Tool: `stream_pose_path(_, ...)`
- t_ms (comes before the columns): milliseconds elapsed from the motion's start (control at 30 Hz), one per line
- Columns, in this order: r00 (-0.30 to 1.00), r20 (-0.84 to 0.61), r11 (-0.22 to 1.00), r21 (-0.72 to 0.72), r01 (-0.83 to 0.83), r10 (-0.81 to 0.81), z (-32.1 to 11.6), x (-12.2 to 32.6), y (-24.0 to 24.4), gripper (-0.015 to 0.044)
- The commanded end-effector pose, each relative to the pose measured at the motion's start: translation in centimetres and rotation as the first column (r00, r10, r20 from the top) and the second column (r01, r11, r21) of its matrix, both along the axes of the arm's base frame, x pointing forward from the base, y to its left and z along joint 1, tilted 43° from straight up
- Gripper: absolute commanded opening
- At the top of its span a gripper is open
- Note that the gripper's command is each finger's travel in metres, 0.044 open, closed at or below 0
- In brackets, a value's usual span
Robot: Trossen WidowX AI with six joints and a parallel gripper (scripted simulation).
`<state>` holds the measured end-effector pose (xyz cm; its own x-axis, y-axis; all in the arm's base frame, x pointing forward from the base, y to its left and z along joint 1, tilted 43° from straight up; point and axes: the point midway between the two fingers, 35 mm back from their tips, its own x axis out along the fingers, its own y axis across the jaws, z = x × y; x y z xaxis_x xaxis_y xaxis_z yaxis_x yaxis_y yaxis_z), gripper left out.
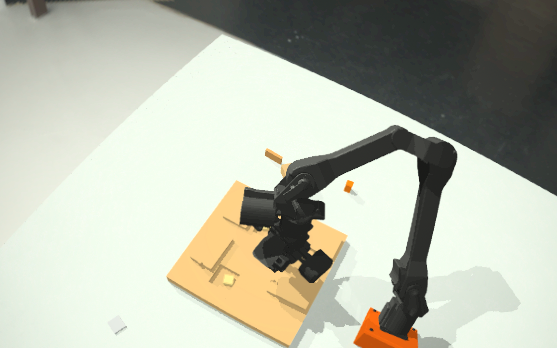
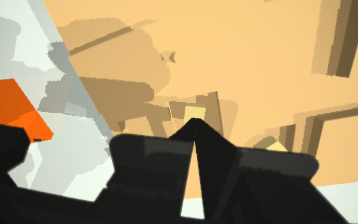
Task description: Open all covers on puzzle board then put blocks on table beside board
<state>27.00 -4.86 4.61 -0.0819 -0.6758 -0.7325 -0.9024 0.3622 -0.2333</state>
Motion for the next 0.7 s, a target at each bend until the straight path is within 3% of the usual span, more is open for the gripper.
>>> stream_pose_path(0, 1.0, 0.0, 1.0, 0.002, 0.005, -0.005, -0.04, -0.04, 0.05, 0.0)
stream_pose_path(667, 1.0, 0.0, 1.0, 0.0, 0.0, 0.0, -0.03, -0.01, -0.01, 0.0)
